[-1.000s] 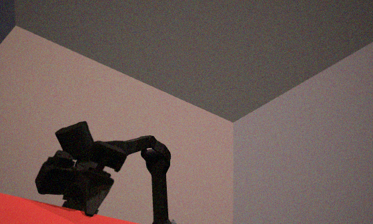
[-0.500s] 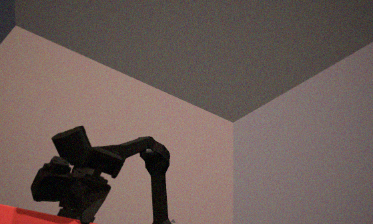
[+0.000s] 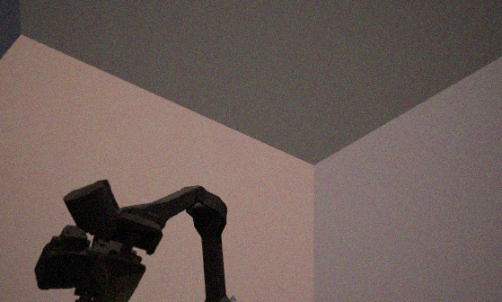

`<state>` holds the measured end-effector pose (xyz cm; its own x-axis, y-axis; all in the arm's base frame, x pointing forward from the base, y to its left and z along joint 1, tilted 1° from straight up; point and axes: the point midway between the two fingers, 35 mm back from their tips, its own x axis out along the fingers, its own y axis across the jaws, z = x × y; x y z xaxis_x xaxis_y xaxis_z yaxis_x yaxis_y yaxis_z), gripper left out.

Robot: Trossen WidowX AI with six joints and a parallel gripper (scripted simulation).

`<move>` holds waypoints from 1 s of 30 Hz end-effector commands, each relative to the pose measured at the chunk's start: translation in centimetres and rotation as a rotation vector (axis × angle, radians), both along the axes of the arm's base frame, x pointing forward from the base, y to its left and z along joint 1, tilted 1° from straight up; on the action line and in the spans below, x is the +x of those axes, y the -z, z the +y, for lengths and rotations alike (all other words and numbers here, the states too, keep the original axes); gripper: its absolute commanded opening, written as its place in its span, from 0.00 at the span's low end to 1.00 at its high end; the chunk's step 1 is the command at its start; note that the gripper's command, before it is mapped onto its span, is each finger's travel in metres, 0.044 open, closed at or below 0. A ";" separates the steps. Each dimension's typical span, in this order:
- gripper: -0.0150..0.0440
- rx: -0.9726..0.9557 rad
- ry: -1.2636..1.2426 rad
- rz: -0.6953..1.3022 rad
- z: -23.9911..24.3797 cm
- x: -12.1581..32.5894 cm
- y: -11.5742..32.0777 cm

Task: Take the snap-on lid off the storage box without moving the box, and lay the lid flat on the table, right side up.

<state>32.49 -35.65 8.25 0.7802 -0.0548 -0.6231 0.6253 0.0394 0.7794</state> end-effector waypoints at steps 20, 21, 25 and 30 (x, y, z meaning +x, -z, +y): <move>0.85 0.026 -0.005 0.026 0.1 -0.5 0.3; 0.90 0.026 -0.005 0.026 0.1 -0.7 0.3; 1.00 0.026 -0.005 0.027 0.1 -1.5 0.4; 1.00 0.026 -0.005 0.027 0.1 -2.5 0.4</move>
<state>30.52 -35.74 7.95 0.7626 -0.0406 -0.6456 0.6466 0.0233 0.7624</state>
